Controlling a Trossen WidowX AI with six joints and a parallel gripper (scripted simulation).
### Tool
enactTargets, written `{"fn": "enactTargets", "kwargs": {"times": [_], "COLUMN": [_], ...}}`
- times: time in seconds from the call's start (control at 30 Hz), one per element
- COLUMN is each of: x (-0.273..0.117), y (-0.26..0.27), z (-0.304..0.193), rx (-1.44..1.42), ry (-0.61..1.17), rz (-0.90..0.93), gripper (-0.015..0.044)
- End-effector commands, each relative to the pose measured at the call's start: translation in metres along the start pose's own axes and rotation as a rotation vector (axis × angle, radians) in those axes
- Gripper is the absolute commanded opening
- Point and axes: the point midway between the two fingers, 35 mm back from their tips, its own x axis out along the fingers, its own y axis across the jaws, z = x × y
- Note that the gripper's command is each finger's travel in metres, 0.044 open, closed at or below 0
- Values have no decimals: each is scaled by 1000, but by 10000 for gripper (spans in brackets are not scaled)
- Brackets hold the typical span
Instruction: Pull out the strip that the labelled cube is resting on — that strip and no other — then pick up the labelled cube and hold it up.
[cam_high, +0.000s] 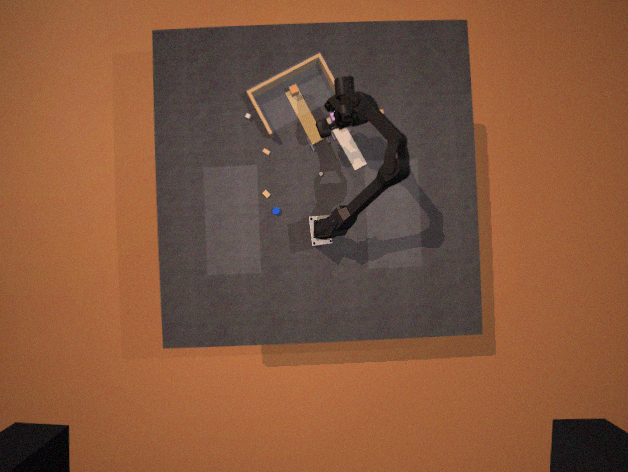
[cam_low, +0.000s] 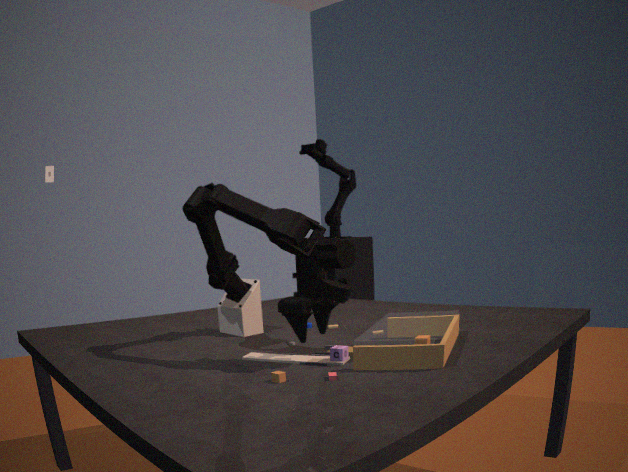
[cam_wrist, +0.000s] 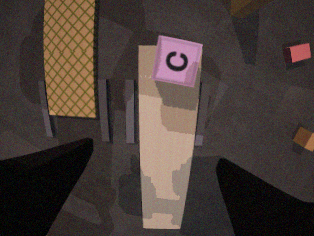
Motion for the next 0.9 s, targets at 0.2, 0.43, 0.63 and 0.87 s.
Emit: {"fn": "enactTargets", "kwargs": {"times": [0.2,0.43,0.63,0.87], "x": [-7,-13,-12,-1], "y": [-1,-3,-3,-3], "z": [35,57,63,63], "rx": [10,10,11,11], "ry": [-7,-8,-8,-8], "rz": [-6,-6,-6,-6], "gripper": [440,440,361,250]}}
